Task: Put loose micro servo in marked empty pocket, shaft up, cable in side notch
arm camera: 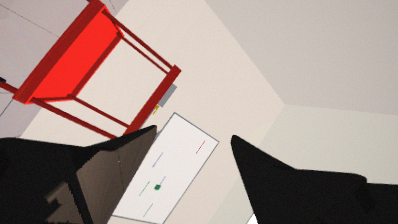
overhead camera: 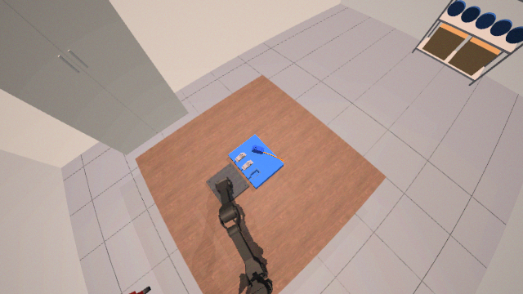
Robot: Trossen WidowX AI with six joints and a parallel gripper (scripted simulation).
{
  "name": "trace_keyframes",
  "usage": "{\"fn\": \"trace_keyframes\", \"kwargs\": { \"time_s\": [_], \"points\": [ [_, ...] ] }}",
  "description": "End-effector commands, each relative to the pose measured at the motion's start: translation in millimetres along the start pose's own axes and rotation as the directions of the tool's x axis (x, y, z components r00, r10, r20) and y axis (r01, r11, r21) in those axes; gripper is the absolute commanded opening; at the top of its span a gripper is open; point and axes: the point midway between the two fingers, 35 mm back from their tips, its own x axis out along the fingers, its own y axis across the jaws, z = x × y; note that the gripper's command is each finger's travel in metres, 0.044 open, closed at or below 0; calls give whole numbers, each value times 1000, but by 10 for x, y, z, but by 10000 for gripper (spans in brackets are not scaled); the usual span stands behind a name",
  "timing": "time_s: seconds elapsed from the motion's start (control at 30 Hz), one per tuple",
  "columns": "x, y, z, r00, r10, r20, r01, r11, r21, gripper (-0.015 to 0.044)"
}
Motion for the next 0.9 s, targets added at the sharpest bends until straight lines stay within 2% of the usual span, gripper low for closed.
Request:
{"fn": "trace_keyframes", "kwargs": {
  "time_s": [0.0, 0.03, 0.33, 0.6, 0.87],
  "points": [
    [-15, -8, 13, 1000, -1, 5, 1, 1000, -2, 426],
    [-36, -19, 32, 1000, -4, 13, 4, 1000, -3, 440],
    [-401, -171, 295, 991, -32, 128, 34, 999, -13, 440],
    [-1191, -418, 741, 932, -82, 354, 110, 992, -60, 440],
    [-2132, -589, 1084, 809, -116, 576, 205, 975, -92, 440]
  ]
}}
